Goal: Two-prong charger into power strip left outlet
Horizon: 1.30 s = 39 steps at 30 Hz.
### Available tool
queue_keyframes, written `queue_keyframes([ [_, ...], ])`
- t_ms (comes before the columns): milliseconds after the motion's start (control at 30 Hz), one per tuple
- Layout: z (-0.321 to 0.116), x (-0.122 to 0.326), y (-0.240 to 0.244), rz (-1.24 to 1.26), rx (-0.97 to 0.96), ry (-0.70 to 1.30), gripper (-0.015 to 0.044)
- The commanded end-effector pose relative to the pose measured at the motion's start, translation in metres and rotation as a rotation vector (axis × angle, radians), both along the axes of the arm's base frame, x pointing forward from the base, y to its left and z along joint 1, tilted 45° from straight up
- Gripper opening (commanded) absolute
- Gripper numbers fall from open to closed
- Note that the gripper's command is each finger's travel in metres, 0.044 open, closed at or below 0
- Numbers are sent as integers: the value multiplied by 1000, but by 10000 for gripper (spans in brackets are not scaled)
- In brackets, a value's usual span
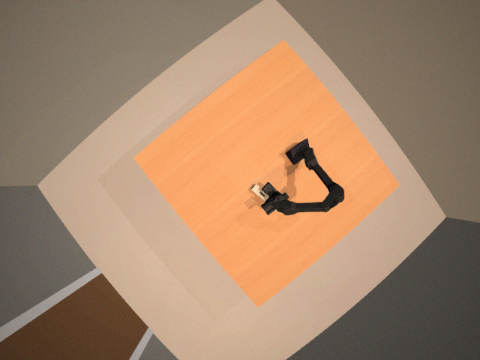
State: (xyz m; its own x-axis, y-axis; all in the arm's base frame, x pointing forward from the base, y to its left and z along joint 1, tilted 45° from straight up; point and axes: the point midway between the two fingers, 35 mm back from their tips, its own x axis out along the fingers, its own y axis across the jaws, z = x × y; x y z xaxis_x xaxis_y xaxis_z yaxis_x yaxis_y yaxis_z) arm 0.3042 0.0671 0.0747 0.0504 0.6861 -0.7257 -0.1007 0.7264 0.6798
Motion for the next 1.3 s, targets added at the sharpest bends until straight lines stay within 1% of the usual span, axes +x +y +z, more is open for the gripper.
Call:
queue_keyframes([
  [0,2,10,1,1,2,-27,0],
  [1267,1,8,1,1,2,-27,0],
])
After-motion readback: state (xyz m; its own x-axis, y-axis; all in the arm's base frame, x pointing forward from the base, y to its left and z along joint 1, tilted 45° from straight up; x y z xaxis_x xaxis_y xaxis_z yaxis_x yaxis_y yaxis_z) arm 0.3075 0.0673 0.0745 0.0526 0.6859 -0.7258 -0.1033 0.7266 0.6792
